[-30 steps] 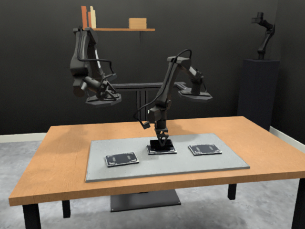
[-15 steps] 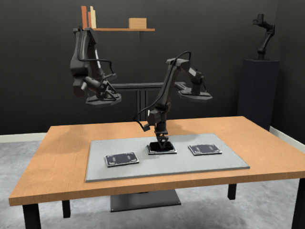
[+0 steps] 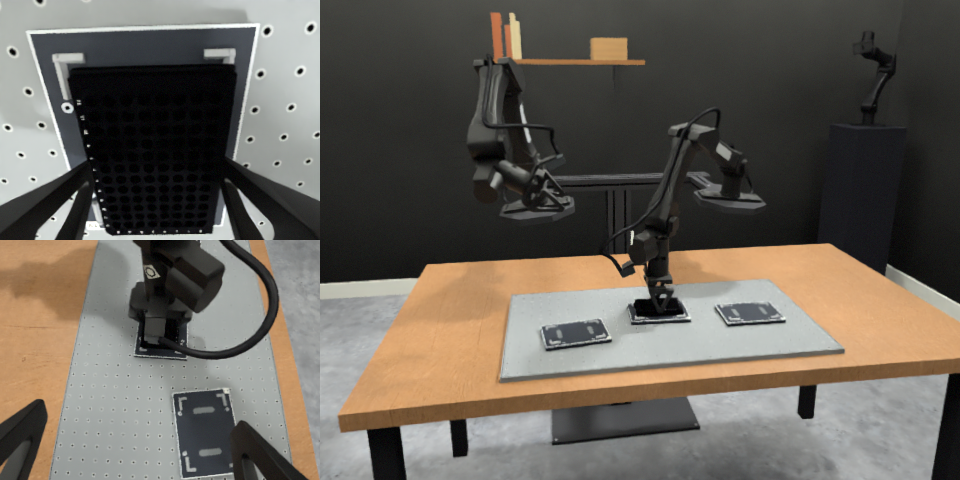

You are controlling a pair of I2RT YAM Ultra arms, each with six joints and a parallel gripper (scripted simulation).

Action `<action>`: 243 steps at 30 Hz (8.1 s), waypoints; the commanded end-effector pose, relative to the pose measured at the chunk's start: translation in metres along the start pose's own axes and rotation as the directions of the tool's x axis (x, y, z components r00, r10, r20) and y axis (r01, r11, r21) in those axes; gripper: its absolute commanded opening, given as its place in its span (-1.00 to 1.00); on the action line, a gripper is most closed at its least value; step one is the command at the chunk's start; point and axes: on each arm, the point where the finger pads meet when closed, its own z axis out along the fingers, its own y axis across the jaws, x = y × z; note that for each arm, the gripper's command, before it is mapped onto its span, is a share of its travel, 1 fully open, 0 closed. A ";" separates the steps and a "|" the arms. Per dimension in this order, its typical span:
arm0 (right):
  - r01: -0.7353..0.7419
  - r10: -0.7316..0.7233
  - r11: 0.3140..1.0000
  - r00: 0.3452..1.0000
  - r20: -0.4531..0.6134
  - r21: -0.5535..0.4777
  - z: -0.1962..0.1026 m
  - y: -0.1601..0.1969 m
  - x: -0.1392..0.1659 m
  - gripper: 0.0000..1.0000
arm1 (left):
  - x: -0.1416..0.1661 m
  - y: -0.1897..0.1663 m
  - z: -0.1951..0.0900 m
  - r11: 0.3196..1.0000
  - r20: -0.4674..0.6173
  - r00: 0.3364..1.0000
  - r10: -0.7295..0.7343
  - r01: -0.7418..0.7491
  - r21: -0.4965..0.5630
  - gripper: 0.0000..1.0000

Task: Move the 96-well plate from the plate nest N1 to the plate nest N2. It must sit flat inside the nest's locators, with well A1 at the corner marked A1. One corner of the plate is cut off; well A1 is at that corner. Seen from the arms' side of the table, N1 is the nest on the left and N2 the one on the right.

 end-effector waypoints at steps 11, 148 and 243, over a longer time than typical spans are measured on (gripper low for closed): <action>0.012 -0.012 1.000 1.000 0.017 0.011 -0.004 -0.006 -0.005 1.00 | -0.002 0.002 -0.011 1.000 0.001 1.000 -0.006 0.006 -0.029 0.56; 0.012 -0.012 1.000 1.000 0.017 0.011 -0.004 -0.006 -0.005 1.00 | -0.008 0.010 -0.021 1.000 0.020 1.000 0.000 0.001 -0.031 0.56; -0.132 0.161 0.984 0.943 -0.291 0.116 0.072 -0.050 0.056 1.00 | 0.115 0.047 -0.130 0.779 0.388 0.772 -0.503 0.600 -0.184 1.00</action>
